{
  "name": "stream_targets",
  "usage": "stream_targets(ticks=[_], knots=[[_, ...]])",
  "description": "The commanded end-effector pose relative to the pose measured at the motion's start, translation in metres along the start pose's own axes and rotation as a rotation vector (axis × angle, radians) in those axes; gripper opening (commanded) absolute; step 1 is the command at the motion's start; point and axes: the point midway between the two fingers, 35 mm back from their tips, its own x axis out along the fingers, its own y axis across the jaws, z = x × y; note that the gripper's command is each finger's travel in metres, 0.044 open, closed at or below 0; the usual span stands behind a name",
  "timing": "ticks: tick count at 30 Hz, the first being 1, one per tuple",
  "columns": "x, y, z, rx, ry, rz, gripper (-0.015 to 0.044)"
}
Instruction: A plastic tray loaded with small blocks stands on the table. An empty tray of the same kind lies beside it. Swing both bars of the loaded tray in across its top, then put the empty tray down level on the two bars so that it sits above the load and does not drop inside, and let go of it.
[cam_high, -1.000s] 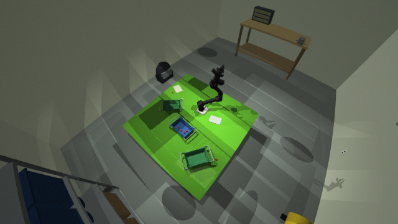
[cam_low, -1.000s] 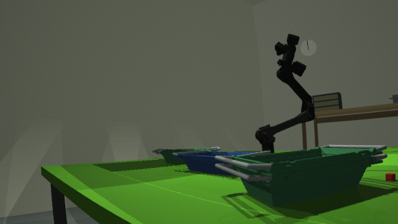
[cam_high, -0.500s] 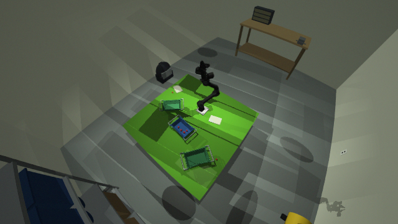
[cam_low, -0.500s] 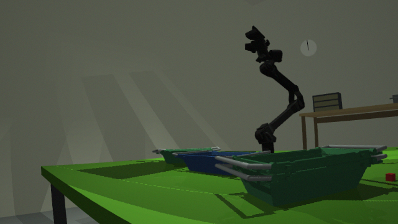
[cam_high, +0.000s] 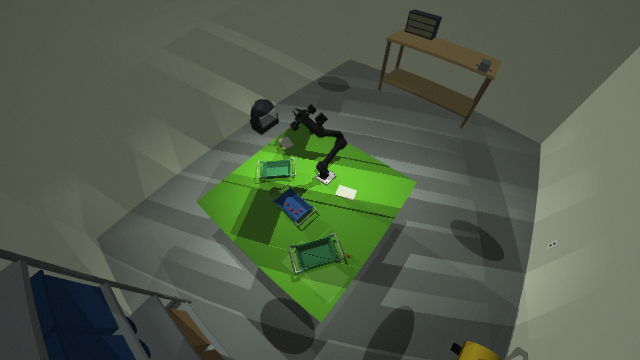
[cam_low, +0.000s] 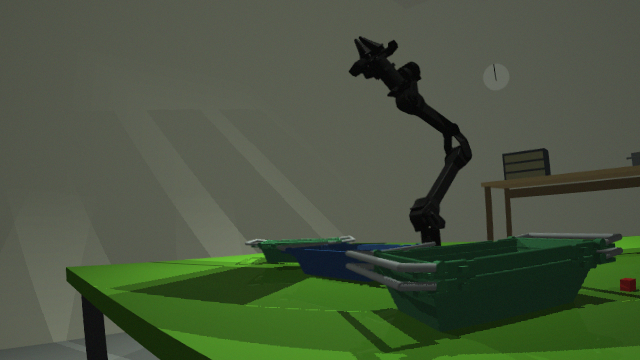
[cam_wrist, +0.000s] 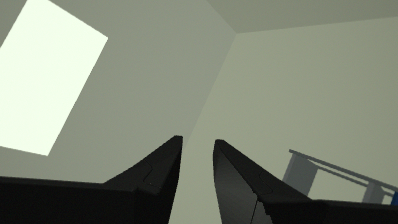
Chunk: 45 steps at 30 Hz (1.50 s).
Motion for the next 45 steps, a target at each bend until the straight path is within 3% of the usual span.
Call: stream_targets(ticks=[1,13,18,24,34,45], knots=[[0.018,-0.072,-0.023,-0.299,0.105,-0.213,0.0081],[0.013,-0.189,-0.082,-0.674,0.425,-0.477,0.0081],[-0.011,-0.258,-0.129,-1.034,0.769,-0.533,0.0081],[-0.036,-0.298,-0.163,-1.248,1.040,-0.496,0.0081],[-0.101,-0.359,-0.221,-1.594,1.608,-0.228,0.0081],[-0.185,-0.401,-0.262,-1.793,2.195,0.386,0.0081]])
